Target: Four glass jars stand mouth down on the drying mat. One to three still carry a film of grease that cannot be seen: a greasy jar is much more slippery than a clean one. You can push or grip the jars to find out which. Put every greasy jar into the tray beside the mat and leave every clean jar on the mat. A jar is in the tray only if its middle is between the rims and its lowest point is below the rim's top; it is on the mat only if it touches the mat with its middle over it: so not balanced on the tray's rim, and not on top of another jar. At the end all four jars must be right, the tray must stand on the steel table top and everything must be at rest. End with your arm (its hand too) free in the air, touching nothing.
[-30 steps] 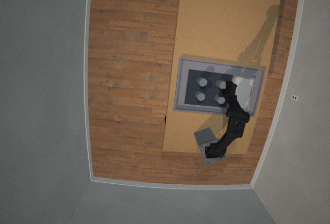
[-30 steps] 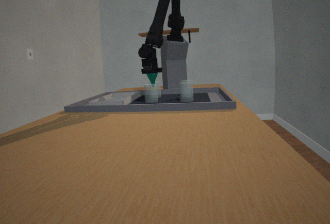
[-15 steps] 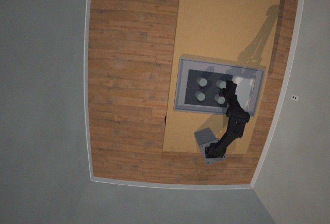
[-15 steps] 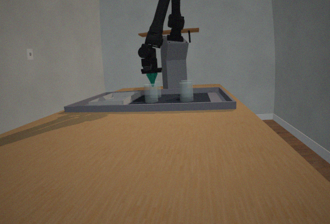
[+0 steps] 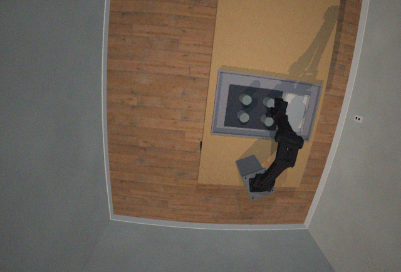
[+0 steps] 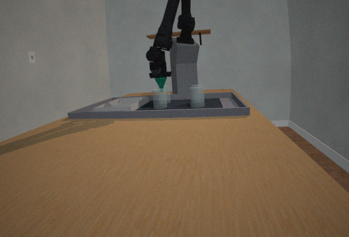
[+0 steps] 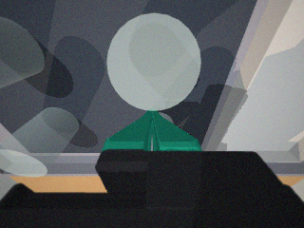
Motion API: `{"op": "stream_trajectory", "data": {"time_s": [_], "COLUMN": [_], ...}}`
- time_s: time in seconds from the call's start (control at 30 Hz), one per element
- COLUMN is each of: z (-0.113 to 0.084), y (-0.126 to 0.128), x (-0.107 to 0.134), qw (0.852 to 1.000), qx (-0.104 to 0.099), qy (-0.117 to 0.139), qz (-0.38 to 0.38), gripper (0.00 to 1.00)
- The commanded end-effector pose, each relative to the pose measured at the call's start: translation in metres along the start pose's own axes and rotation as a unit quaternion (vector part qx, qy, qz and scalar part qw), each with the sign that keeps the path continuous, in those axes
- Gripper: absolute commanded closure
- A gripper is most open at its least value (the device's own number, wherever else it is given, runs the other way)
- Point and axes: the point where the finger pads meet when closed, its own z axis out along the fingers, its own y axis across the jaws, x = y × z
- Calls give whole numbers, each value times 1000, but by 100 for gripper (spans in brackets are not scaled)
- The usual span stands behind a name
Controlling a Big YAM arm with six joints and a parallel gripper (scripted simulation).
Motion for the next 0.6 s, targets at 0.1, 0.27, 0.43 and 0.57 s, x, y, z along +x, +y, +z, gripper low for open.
{"op": "stream_trajectory", "data": {"time_s": [0.1,0.27,0.43,0.57], "z": [3,3,3,3], "y": [5,5,5,5], "x": [-9,-10,-10,-11], "qw": [1000,1000,1000,1000], "qx": [-1,-1,-1,-1], "qy": [-1,-1,-1,-1], "qz": [-1,-1,-1,-1], "gripper": [100,100,100,100]}}
